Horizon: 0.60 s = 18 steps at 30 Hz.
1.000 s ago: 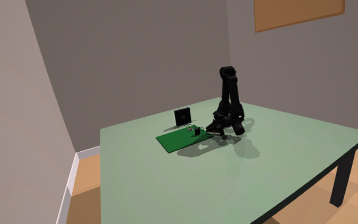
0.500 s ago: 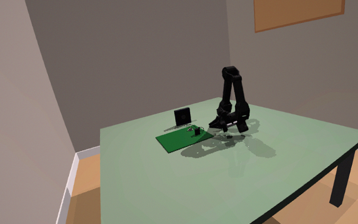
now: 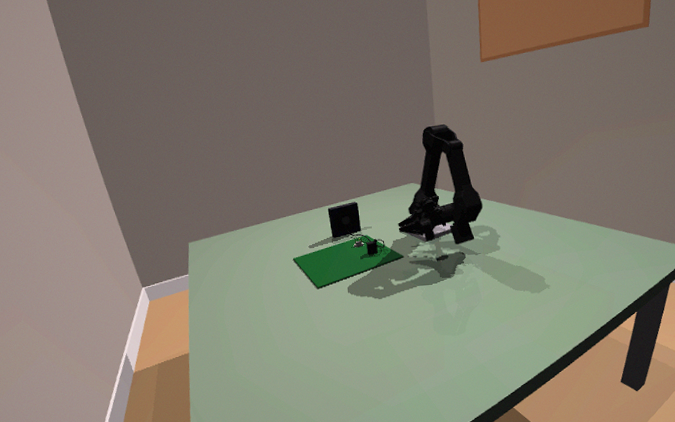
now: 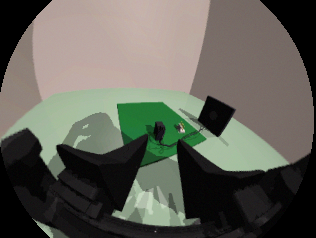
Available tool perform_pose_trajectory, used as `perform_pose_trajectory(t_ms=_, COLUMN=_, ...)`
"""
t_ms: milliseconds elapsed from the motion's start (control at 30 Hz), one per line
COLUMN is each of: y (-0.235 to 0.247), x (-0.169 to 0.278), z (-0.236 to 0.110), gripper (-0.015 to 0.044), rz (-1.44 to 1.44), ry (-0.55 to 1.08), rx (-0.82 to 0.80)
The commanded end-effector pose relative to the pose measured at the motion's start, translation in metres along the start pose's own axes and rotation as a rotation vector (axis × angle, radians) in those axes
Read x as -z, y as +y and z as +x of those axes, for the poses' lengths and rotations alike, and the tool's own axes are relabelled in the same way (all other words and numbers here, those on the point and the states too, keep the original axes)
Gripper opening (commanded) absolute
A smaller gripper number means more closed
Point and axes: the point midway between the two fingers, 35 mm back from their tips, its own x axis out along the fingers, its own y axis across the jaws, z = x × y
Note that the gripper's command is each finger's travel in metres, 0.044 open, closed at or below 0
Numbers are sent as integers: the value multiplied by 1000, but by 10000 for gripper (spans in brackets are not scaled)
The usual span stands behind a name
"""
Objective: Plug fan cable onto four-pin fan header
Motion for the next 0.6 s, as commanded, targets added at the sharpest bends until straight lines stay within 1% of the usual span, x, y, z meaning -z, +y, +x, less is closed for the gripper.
perform_pose_trajectory(t_ms=0, y=-2, x=-2, z=1, gripper=245, rz=-12, ry=33, rx=54)
perform_pose_trajectory(t_ms=233, y=-11, x=-2, z=8, gripper=429, rz=-78, ry=168, rx=207)
perform_pose_trajectory(t_ms=267, y=-12, x=-2, z=9, gripper=440, rz=-87, ry=190, rx=226)
perform_pose_trajectory(t_ms=567, y=-20, x=-3, z=14, gripper=440, rz=-156, ry=407, rx=358)
